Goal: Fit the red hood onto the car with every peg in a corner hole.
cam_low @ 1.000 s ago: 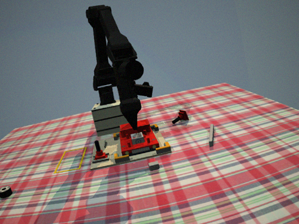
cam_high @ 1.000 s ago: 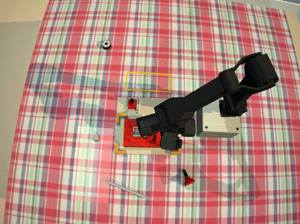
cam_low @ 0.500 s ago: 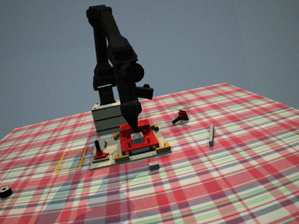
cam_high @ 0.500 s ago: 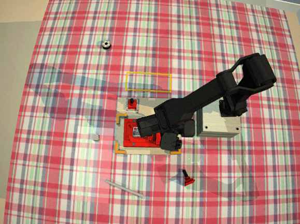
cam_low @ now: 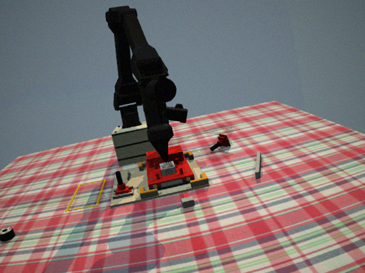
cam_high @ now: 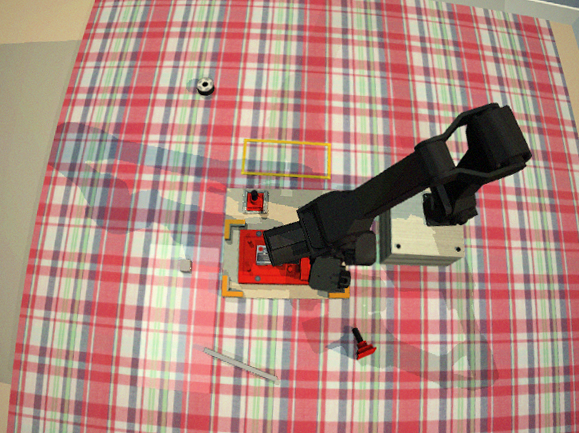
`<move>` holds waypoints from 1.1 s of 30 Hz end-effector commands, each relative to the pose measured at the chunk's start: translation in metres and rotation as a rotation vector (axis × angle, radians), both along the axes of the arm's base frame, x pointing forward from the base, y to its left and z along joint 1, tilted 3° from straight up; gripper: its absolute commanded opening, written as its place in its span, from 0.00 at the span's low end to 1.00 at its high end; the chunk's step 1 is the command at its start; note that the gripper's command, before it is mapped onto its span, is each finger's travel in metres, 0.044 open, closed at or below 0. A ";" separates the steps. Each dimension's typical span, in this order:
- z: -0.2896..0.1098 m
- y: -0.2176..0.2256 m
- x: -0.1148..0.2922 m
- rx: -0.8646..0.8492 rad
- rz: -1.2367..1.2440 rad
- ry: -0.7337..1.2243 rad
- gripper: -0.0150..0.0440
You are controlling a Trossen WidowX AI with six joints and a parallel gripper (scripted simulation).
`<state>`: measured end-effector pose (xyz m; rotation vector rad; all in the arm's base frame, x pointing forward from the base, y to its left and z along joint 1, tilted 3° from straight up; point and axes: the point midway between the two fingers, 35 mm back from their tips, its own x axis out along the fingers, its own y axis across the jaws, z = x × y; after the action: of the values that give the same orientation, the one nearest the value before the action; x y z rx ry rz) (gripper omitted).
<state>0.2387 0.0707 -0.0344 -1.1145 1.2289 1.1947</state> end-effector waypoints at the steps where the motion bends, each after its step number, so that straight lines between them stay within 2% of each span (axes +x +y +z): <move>1: 0.000 0.000 0.000 0.000 0.000 -0.001 0.78; 6: 0.000 0.000 0.000 0.000 0.000 -0.001 0.72; 16: 0.006 0.000 0.000 0.000 0.000 0.000 0.28; 17: 0.007 0.000 0.000 0.000 0.000 0.000 0.25; 33: 0.038 -0.001 0.001 0.000 0.000 -0.001 0.25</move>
<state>0.2387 0.0693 -0.0022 -1.1111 1.2332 1.1938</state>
